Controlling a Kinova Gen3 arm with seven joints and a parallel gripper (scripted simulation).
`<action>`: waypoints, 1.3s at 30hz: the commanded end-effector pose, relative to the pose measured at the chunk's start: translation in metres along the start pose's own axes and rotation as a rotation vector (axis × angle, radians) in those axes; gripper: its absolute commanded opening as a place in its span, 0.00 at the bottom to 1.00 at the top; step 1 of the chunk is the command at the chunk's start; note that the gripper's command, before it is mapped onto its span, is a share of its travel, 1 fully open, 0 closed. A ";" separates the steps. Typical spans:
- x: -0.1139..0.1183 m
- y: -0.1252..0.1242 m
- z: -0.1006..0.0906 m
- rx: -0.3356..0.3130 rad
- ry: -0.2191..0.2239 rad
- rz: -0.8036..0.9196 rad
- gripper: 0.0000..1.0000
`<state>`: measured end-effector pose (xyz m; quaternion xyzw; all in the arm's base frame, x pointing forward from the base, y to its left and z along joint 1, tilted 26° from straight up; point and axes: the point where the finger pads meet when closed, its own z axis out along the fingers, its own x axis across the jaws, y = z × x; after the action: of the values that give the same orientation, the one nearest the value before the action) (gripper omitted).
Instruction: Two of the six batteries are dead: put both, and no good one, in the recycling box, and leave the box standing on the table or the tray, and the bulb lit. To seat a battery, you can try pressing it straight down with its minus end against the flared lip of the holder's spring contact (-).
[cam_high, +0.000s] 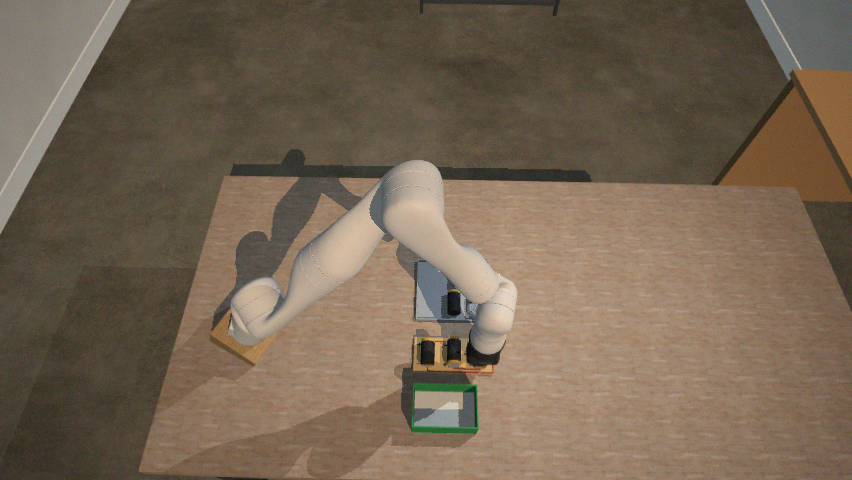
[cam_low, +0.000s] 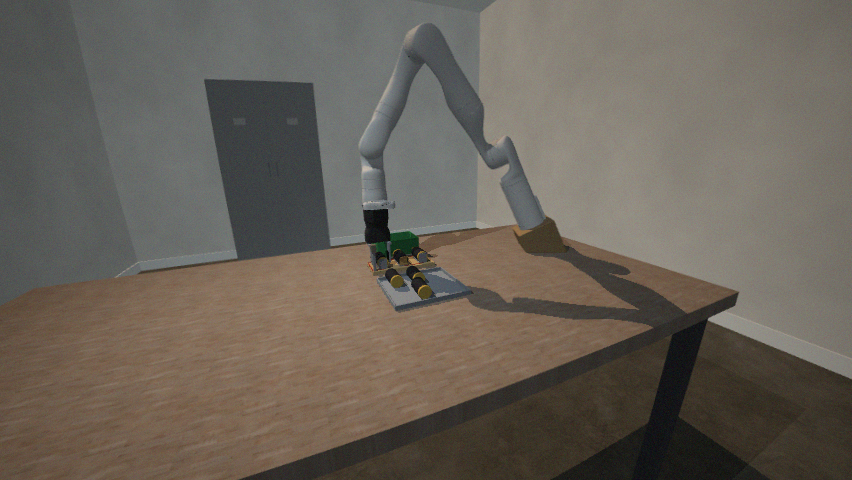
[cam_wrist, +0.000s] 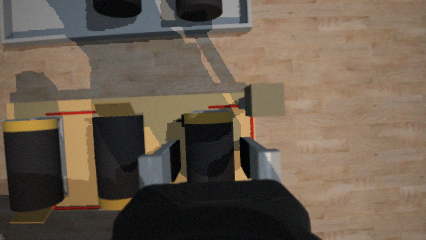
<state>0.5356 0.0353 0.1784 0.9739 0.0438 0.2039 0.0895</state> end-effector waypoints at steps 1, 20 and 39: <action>0.000 0.000 0.000 0.000 0.001 0.001 0.90; 0.000 0.000 0.000 0.000 0.001 0.001 0.57; 0.000 0.000 -0.016 0.000 0.001 0.001 0.57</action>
<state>0.5302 0.0315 0.1832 0.9747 0.0404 0.1989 0.0933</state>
